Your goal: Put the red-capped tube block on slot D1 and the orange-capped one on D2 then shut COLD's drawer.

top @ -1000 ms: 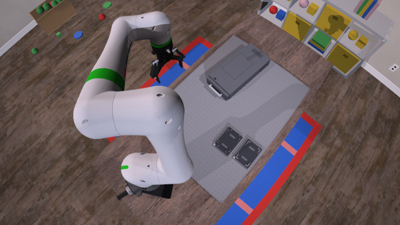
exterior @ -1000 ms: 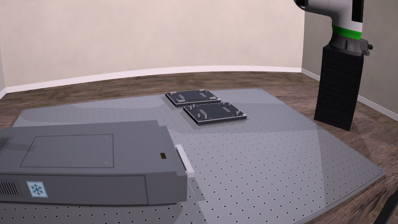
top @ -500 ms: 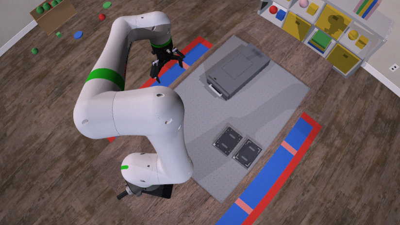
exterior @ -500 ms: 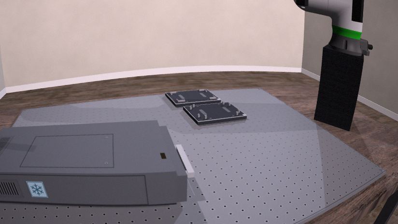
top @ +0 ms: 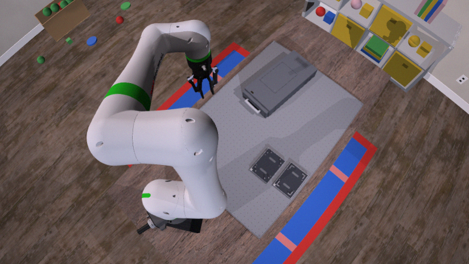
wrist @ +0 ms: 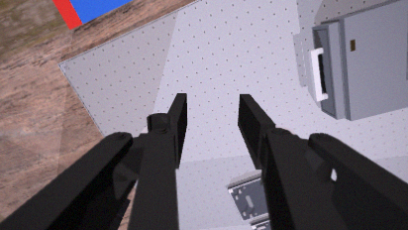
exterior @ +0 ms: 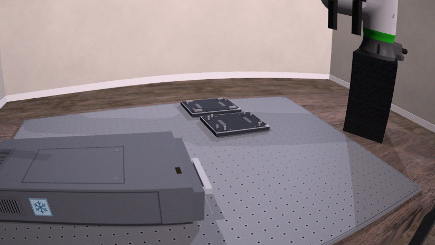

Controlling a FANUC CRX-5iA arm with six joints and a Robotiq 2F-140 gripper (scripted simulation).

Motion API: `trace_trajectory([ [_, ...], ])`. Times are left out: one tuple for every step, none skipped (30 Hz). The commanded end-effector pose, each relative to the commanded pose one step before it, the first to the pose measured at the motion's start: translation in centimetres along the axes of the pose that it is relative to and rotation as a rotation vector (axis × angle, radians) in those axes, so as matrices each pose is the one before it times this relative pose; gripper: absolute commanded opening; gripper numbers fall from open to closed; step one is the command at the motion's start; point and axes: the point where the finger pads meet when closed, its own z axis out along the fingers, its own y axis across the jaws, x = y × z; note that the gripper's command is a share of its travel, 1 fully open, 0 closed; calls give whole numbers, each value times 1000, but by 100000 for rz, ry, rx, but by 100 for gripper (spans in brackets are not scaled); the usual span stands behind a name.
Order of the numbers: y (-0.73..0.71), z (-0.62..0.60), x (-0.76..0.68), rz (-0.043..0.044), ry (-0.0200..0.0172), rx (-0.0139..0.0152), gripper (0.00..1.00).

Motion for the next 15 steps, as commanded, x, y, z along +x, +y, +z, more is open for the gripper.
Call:
trace_trajectory([
  [743,439,-1037,4573,116,-278,35],
  [214,149,-304,0,-1,-1,35],
  [0,0,0,0,0,0,35],
  [0,0,0,0,0,0,35],
  [198,142,-317,2662,-15,7,35],
  [196,153,-315,2670,-13,-4,35],
  [209,148,-308,2666,-14,1,35],
  [217,148,-302,2666,-14,1,35],
  [225,148,-296,2666,-14,1,35],
  [233,148,-290,658,-4,0,35],
  [234,148,-288,0,-1,-1,35],
  [234,148,-288,0,-1,-1,35],
  [214,146,-305,2666,-11,-2,35],
  [223,146,-299,2666,-11,-2,35],
  [230,146,-293,2666,-11,-2,35],
])
